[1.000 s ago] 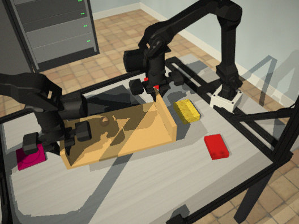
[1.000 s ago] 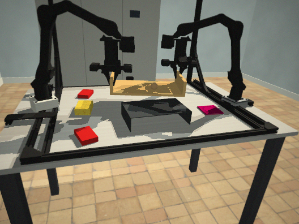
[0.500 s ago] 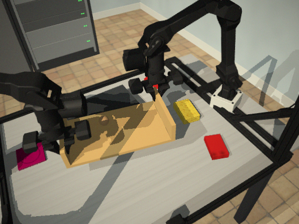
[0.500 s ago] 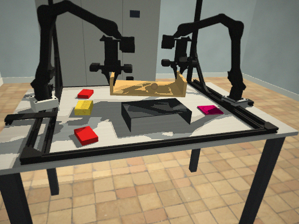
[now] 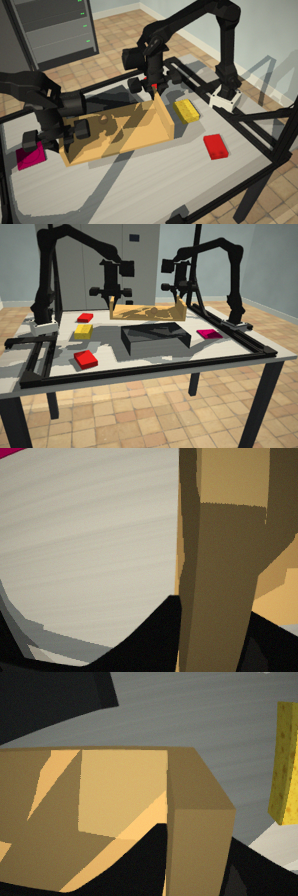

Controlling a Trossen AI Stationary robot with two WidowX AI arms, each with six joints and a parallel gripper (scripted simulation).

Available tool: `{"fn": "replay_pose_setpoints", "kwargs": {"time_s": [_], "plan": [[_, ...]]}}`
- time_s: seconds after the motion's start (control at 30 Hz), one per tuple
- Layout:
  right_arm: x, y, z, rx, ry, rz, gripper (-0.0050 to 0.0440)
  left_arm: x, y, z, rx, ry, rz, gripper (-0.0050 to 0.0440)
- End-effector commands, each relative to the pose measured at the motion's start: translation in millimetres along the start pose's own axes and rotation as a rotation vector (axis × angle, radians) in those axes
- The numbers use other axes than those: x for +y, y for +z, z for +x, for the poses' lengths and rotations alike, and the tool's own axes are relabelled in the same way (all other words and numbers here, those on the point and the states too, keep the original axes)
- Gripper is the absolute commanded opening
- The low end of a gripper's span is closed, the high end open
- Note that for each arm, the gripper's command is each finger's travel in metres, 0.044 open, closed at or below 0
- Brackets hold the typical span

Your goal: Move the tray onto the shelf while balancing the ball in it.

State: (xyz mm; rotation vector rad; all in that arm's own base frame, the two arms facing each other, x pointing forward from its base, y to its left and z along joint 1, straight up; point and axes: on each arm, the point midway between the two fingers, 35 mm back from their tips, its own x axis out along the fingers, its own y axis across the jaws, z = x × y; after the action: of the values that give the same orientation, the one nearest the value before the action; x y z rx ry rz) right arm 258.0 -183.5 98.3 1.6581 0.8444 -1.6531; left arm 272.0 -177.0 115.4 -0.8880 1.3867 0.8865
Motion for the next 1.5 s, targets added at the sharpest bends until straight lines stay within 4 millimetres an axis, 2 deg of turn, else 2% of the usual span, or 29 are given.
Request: {"fn": "replay_pose_setpoints", "kwargs": {"time_s": [0.0,0.2,0.57,0.77,1.13,1.3,1.47], "plan": [[1,2,1,0.024,-0.004,0.000,0.0020,1,2,-1,0.023,-0.005,0.000,0.0020],[1,3,-2,-0.029,0.004,0.000,0.0020,1,3,1,-0.030,0.003,0.000,0.0020],[2,7,1,0.025,-0.005,0.000,0.0020,2,8,-1,0.024,-0.006,0.000,0.0020],[2,8,-2,-0.028,0.003,0.000,0.0020,2,9,1,-0.029,0.002,0.000,0.0020],[3,13,1,0.025,-0.005,0.000,0.0020,3,14,-1,0.024,-0.006,0.000,0.0020],[3,14,-2,-0.027,0.003,0.000,0.0020,3,15,1,-0.028,0.001,0.000,0.0020],[3,17,0,-0.003,0.002,0.000,0.0020,3,17,0,-0.004,0.000,0.000,0.0020]]}}
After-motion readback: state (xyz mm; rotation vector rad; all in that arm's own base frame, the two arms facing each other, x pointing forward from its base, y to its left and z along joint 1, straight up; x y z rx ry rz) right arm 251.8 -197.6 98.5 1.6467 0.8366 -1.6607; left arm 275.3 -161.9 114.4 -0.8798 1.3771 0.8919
